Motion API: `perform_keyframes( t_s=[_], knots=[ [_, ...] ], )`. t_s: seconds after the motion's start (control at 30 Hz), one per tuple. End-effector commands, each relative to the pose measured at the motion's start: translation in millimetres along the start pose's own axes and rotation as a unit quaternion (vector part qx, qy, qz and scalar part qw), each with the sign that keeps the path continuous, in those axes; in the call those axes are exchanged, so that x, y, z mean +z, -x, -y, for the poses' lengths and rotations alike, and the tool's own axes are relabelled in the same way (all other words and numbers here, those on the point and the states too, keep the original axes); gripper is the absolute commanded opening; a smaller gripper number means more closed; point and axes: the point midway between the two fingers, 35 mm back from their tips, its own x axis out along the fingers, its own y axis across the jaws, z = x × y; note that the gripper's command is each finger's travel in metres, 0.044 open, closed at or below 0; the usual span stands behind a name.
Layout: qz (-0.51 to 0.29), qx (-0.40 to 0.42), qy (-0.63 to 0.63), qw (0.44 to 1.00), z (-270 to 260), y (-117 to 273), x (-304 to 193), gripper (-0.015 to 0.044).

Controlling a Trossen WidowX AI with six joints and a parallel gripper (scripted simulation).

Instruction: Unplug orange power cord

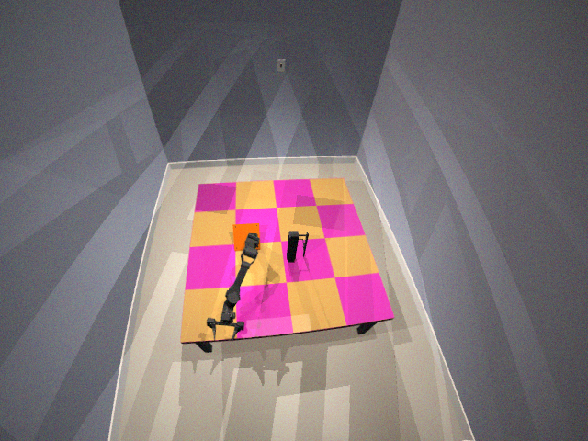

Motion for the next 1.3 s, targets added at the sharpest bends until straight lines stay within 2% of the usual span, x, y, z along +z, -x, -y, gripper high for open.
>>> perform_keyframes(
  t_s=[0.0, 0.27, 0.73, 1.27],
  knots=[
    [-0.001, 0.000, -0.001, 1.000, -1, 0, -1, 0.0374],
    [-0.052, 0.030, -0.037, 0.998, -57, -1, -34, 0.0164],
    [-0.171, 0.136, -0.095, 0.971, -211, 30, -85, 0.0160],
    [-0.273, 0.306, -0.110, 0.905, -383, 124, -82, 0.0160]
  ],
)
